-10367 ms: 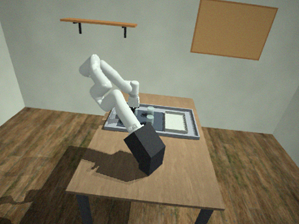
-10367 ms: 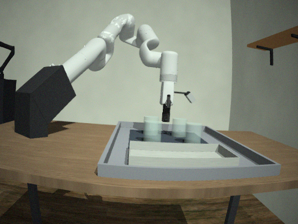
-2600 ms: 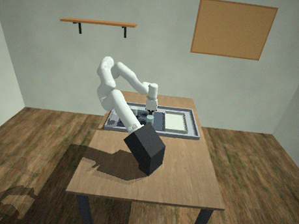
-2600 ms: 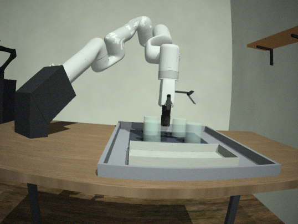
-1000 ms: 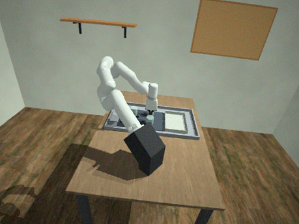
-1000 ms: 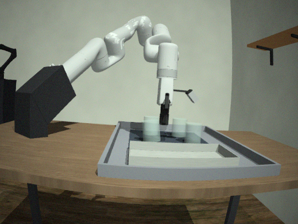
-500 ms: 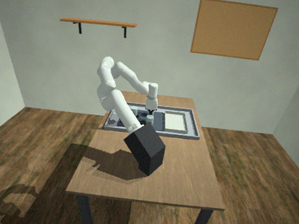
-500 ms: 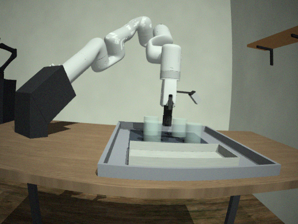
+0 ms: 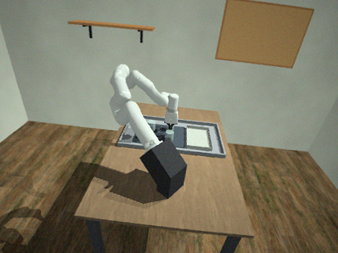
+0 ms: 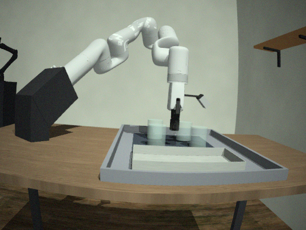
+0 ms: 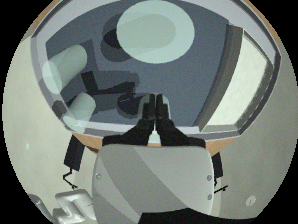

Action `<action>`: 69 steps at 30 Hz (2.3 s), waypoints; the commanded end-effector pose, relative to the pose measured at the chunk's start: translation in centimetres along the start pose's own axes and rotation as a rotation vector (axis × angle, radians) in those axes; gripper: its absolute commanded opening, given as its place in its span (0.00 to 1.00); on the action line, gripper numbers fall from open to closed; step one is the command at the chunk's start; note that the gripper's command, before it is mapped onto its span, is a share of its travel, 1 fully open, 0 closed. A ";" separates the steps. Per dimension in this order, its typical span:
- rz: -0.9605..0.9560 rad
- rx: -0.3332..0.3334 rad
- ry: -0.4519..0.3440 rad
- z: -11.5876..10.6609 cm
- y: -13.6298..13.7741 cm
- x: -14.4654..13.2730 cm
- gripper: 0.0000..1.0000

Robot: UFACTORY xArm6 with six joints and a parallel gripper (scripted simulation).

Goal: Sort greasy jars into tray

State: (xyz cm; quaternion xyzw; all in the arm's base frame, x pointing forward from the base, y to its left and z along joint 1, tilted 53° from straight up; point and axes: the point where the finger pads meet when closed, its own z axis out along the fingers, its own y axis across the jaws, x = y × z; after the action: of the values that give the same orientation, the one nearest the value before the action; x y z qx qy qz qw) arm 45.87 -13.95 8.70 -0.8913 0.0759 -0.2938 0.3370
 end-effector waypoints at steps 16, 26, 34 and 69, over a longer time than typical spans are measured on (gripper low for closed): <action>-0.001 -0.002 0.002 -0.1 0.0 0.1 0.00; -0.001 -0.002 0.002 -0.1 0.0 0.1 0.00; -0.001 -0.002 0.002 -0.1 0.0 0.1 0.00; -0.001 -0.002 0.002 -7.0 0.0 0.1 0.00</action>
State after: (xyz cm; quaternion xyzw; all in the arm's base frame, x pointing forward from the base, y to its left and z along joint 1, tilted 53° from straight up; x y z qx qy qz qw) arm 42.92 -17.05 11.83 -0.8918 0.0768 -0.2950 0.3345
